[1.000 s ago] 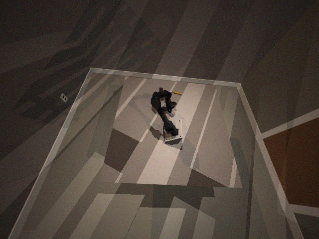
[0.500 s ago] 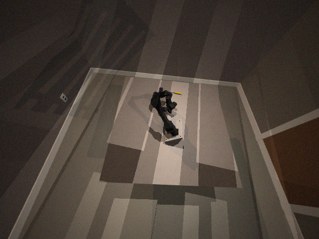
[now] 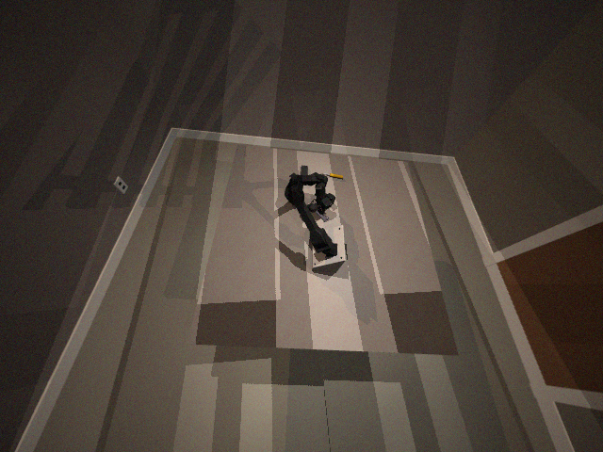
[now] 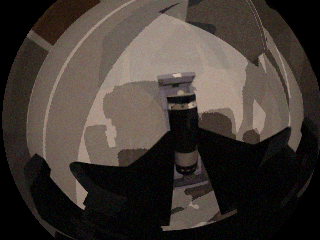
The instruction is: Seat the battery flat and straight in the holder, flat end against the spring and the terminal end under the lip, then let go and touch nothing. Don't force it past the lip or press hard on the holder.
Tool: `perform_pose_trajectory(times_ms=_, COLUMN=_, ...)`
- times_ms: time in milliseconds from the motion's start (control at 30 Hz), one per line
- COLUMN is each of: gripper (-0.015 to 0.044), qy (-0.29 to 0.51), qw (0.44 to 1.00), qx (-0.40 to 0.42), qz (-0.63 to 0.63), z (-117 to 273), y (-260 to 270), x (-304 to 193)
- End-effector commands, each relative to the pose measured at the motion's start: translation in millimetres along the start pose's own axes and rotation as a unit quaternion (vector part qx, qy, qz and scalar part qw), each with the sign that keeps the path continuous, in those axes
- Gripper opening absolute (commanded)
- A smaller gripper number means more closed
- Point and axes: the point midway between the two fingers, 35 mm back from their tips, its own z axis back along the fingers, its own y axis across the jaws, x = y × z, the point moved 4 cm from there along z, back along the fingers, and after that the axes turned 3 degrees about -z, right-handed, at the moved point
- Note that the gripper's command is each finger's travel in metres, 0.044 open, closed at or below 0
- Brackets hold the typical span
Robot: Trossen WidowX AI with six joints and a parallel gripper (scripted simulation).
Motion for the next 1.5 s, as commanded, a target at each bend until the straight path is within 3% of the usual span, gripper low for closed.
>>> perform_pose_trajectory(times_ms=0, gripper=0.0069, qy=0.025, qw=1.000, qx=0.005, qz=0.005, z=0, y=2, x=-4)
perform_pose_trajectory(times_ms=1467, gripper=0.0069, qy=0.151, qw=0.988, qx=-0.003, qz=0.014, z=-10, y=-1, x=12)
